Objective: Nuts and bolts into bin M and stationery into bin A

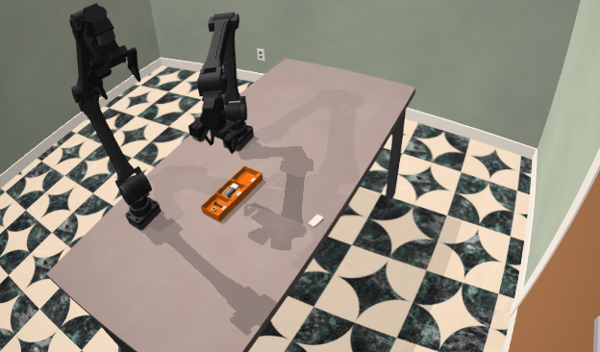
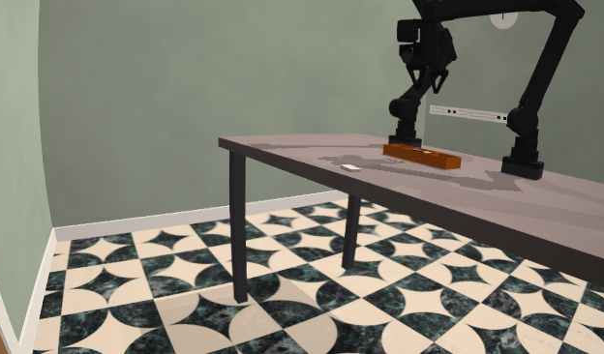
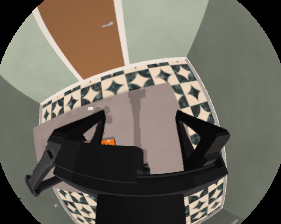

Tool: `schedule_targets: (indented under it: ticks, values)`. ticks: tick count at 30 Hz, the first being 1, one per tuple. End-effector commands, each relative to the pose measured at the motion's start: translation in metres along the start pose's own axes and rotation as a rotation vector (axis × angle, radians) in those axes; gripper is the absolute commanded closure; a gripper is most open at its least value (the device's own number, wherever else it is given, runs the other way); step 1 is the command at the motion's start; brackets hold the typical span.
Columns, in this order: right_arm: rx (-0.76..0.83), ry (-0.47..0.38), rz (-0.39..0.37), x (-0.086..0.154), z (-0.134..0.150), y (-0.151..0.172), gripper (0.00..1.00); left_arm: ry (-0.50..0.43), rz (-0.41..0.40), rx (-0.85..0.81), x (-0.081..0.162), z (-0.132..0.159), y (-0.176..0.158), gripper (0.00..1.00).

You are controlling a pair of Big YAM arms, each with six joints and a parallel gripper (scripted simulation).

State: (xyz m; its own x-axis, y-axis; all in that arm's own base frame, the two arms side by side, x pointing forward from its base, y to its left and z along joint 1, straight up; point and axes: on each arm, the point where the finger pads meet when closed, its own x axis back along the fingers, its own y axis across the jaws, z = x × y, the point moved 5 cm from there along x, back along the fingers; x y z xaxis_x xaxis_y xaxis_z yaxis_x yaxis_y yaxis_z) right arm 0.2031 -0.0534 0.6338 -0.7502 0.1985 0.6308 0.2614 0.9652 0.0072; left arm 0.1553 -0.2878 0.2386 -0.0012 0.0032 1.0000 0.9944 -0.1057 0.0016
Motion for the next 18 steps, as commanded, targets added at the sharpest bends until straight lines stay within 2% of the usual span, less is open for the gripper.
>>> schedule_targets:
  ticks: [1, 3, 4, 5, 6, 7, 8, 9, 10, 11, 12, 13, 14, 15, 17, 18]
  values:
    - [0.007, 0.001, 0.002, 0.005, 0.003, -0.001, 0.0, -0.026, -0.018, 0.0, 0.011, -0.007, 0.004, 0.0]
    - [0.007, 0.001, 0.002, 0.005, 0.003, -0.001, 0.0, -0.026, -0.018, 0.0, 0.011, -0.007, 0.004, 0.0]
    - [0.007, 0.001, 0.002, 0.005, 0.003, -0.001, 0.0, -0.003, -0.003, 0.0, -0.002, -0.006, 0.001, 0.0]
    - [0.007, 0.001, 0.002, 0.005, 0.003, -0.001, 0.0, -0.026, -0.018, 0.0, 0.011, -0.007, 0.004, 0.0]
    - [0.007, 0.001, 0.002, 0.005, 0.003, -0.001, 0.0, -0.003, -0.003, 0.0, -0.002, -0.007, 0.001, 0.0]
    - [0.007, 0.001, 0.002, 0.005, 0.003, -0.001, 0.0, -0.026, -0.018, 0.0, 0.011, -0.007, 0.004, 0.0]
    - [0.007, 0.001, 0.002, 0.005, 0.003, -0.001, 0.0, -0.026, -0.018, 0.0, 0.011, -0.007, 0.004, 0.0]
    - [0.007, 0.001, 0.002, 0.005, 0.003, -0.001, 0.0, -0.004, -0.003, 0.0, -0.002, -0.007, 0.001, 0.0]
    - [0.007, 0.001, 0.002, 0.005, 0.003, -0.001, 0.0, -0.026, -0.018, 0.0, 0.011, -0.007, 0.004, 0.0]
    - [0.007, 0.001, 0.002, 0.005, 0.003, -0.001, 0.0, -0.026, -0.018, 0.0, 0.011, -0.007, 0.004, 0.0]
    - [0.007, 0.001, 0.002, 0.005, 0.003, -0.001, 0.0, -0.004, -0.004, 0.0, -0.002, -0.007, 0.001, 0.0]
    - [0.007, 0.001, 0.002, 0.005, 0.003, -0.001, 0.0, -0.026, -0.018, 0.0, 0.011, -0.007, 0.004, 0.0]
    - [0.007, 0.001, 0.002, 0.005, 0.003, -0.001, 0.0, -0.026, -0.018, 0.0, 0.011, -0.007, 0.004, 0.0]
    - [0.007, 0.001, 0.002, 0.005, 0.003, -0.001, 0.0, -0.003, -0.003, 0.0, -0.002, -0.006, 0.001, 0.0]
    - [0.007, 0.001, 0.002, 0.005, 0.003, -0.001, 0.0, -0.003, -0.003, 0.0, -0.002, -0.006, 0.001, 0.0]
    - [0.007, 0.001, 0.002, 0.005, 0.003, -0.001, 0.0, -0.026, -0.018, 0.0, 0.011, -0.007, 0.004, 0.0]
